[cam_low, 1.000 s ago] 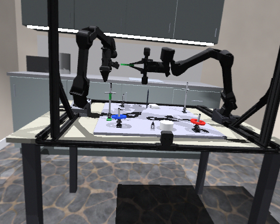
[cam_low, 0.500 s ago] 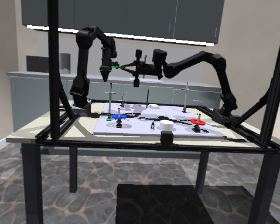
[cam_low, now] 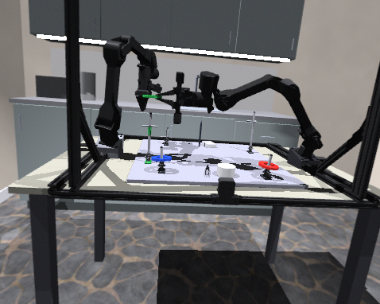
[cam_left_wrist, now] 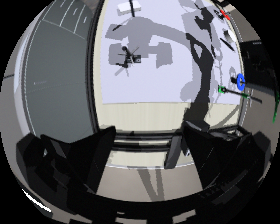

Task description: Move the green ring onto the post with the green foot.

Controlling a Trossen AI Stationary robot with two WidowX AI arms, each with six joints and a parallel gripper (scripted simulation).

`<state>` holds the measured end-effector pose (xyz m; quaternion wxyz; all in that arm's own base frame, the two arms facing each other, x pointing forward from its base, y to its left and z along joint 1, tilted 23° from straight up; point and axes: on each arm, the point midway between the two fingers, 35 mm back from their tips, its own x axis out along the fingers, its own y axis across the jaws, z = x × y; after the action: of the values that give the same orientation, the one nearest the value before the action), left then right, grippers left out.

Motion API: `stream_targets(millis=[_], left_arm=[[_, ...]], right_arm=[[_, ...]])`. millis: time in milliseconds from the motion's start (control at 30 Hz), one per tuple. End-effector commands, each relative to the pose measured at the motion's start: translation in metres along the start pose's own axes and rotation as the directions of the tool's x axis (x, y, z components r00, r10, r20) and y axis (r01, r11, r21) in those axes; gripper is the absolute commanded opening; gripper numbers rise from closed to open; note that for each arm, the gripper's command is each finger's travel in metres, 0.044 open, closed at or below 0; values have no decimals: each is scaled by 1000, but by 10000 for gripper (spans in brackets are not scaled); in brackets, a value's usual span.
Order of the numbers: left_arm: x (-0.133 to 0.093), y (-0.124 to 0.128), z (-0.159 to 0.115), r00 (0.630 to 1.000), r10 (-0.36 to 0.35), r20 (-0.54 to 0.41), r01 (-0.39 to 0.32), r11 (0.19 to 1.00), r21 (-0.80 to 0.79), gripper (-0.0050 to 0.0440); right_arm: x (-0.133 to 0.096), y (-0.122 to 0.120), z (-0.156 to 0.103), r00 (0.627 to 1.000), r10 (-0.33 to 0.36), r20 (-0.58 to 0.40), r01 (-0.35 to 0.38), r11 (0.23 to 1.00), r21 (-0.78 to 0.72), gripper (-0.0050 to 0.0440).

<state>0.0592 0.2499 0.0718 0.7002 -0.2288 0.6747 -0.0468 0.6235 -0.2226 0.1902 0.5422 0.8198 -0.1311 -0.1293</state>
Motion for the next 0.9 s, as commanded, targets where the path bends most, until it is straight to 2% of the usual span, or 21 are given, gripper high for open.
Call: stream_targets(millis=[0, 233, 300, 533, 867], left_arm=[[0, 0, 0, 1000, -3, -4, 3, 1000, -4, 400], [0, 0, 0, 1000, -3, -4, 3, 1000, -4, 400], [0, 0, 0, 1000, -3, -4, 3, 1000, -4, 400], [0, 0, 0, 1000, -3, -4, 3, 1000, -4, 400], [0, 0, 0, 1000, -3, -4, 3, 1000, -4, 400]], right_arm=[[4, -2, 3, 1000, 7, -8, -7, 1000, 3, 0], [9, -40, 8, 990, 7, -140, -7, 1000, 3, 0], [9, -40, 8, 990, 7, -140, -7, 1000, 3, 0], [6, -82, 13, 959, 6, -282, -8, 1000, -6, 0], [5, -85, 14, 958, 6, -285, -8, 1000, -7, 0]])
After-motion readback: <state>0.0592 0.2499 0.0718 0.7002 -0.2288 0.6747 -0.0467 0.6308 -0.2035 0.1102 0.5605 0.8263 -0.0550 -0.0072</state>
